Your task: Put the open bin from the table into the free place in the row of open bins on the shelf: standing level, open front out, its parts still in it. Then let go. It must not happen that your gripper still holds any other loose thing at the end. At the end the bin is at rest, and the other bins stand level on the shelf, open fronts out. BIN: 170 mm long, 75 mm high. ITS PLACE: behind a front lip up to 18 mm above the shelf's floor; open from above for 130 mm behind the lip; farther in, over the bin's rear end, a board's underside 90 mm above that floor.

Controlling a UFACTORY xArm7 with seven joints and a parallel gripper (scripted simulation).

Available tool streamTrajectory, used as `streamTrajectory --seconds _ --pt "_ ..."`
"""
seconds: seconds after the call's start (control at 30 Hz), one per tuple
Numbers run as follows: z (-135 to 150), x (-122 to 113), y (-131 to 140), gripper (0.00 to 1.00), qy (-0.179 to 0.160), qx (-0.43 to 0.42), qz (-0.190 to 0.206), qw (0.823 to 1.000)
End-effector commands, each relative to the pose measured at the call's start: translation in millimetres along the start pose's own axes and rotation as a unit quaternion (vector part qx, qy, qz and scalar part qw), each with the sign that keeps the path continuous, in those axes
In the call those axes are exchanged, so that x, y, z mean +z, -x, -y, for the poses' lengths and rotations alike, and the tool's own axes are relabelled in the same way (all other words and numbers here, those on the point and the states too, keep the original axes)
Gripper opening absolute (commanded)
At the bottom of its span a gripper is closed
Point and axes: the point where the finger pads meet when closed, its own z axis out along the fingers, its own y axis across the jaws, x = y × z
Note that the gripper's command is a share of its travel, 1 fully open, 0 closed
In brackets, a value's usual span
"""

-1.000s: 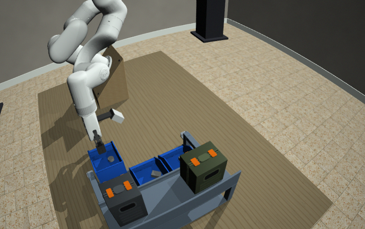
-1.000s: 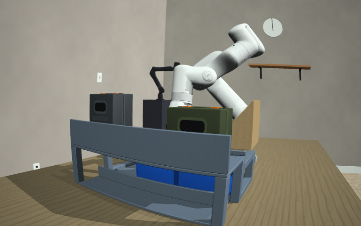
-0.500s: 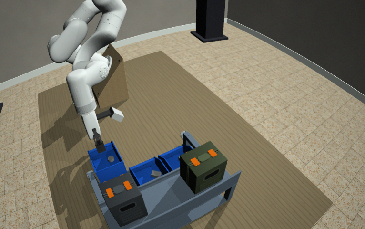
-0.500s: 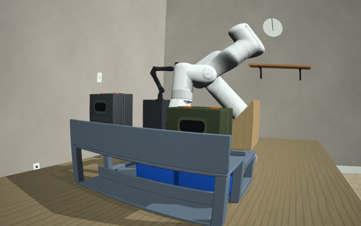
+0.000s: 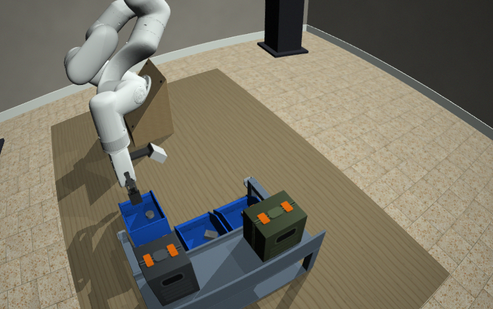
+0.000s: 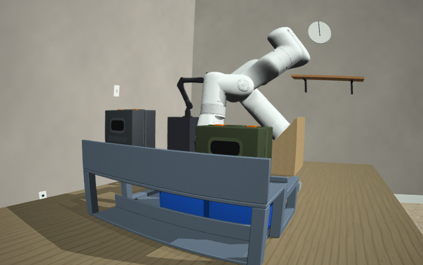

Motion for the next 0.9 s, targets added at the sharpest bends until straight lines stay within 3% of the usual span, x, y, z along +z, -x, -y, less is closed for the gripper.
streamTrajectory --seconds 0.0,0.87 --pt "-1 -1 0 1.0 0.002 0.0 0.0 1.0" --pt "-2 6 0 1.0 0.002 0.0 0.0 1.0"
